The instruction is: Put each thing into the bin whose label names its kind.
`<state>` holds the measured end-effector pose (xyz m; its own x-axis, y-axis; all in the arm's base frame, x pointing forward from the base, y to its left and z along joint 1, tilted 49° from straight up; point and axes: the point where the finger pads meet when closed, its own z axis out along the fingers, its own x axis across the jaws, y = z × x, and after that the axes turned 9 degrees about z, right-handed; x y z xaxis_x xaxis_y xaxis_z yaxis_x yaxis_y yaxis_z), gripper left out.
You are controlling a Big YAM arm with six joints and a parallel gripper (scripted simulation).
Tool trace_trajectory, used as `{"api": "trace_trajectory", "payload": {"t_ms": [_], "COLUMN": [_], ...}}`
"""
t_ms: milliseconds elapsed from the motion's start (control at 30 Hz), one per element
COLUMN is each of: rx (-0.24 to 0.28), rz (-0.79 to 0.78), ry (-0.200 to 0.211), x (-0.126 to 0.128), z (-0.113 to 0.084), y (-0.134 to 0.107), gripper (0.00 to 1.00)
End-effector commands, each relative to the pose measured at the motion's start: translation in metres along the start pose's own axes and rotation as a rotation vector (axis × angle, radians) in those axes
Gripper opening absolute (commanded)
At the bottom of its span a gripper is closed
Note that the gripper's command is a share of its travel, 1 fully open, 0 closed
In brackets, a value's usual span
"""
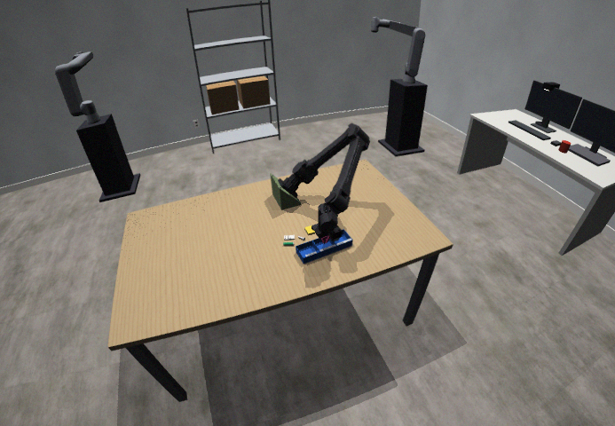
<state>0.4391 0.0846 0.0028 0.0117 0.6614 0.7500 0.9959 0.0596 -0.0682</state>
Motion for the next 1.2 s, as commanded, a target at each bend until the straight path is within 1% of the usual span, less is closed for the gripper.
{"api": "trace_trajectory", "payload": {"t_ms": [0,167,200,267,300,367,400,433,567,1167], "rx": [-0.002,-0.001,-0.013,-0.048,-0.049,-0.049,-0.032,-0.037,-0.04,-0.035], "rz": [0.009,0.009,-0.005,0.016,0.015,0.015,-0.007,-0.01,-0.013,-0.014], "ry": [0.0,-0.001,-0.003,-0.003,-0.003,-0.003,-0.004,-0.006,-0.006,-0.006], "x": [-0.001,-0.001,0.002,-0.01,-0.009,-0.009,0.001,0.001,0.001,0.001], "z": [0.013,0.026,0.023,0.007,0.007,0.007,0.011,0.013,0.012,0.014], "y": [0.003,0.003,0.012,0.018,0.019,0.019,0.014,0.02,0.022,0.023], "gripper": [0.09,0.09,0.09,0.09,0.09,0.09,0.09,0.09,0.09,0.09]}}
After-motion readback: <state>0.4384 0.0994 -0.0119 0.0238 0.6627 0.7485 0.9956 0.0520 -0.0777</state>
